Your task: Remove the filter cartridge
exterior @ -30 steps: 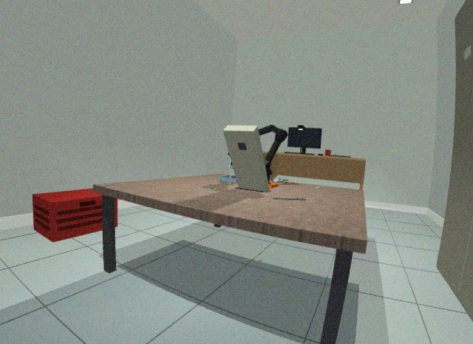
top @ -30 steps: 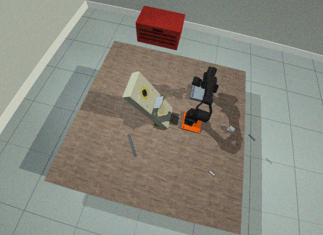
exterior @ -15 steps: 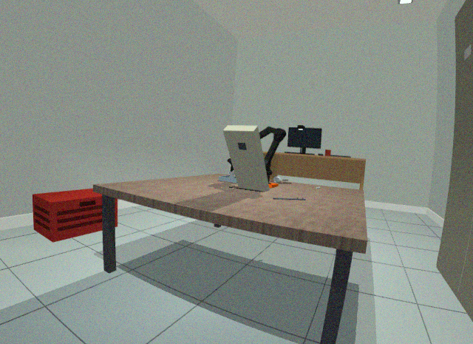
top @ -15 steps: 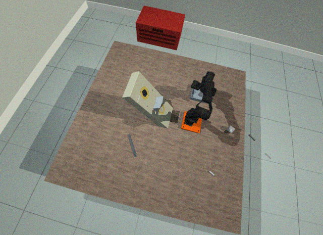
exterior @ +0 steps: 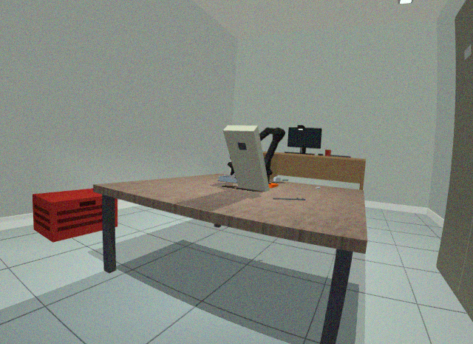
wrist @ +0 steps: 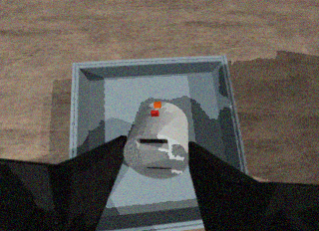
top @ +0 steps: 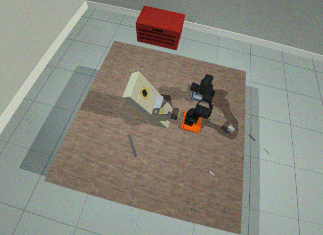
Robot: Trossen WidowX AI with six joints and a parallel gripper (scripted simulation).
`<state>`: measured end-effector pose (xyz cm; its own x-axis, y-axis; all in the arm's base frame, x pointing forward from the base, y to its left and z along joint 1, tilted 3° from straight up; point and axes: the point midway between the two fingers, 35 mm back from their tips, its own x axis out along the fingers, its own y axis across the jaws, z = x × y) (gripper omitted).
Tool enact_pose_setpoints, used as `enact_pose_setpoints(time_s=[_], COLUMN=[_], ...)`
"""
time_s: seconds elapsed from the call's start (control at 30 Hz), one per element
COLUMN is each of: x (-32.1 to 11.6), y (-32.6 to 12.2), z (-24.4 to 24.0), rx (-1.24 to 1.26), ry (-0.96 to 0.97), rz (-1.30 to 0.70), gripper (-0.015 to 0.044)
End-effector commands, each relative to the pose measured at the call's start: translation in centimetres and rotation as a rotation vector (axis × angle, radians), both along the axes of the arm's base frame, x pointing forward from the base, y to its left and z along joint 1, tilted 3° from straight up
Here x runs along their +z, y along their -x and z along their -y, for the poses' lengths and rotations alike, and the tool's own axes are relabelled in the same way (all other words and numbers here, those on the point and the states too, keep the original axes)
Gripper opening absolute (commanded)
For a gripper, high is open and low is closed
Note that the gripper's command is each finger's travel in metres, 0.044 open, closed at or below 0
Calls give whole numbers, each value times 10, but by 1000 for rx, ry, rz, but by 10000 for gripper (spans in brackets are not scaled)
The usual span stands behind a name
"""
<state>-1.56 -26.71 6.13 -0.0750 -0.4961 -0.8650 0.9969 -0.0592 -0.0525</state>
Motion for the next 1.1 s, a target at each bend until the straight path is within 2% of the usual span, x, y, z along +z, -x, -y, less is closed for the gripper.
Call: enact_pose_setpoints(time_s=[0.0,0.27,0.4,0.57,1.07], x=[1,1,10,68,58], y=[0,0,0,-4,-3], z=[0,0,2,0,3], rx=[0,0,0,0,5], ry=[2,2,2,2,8], rz=[0,0,0,0,2], gripper=[236,440,440,440,440])
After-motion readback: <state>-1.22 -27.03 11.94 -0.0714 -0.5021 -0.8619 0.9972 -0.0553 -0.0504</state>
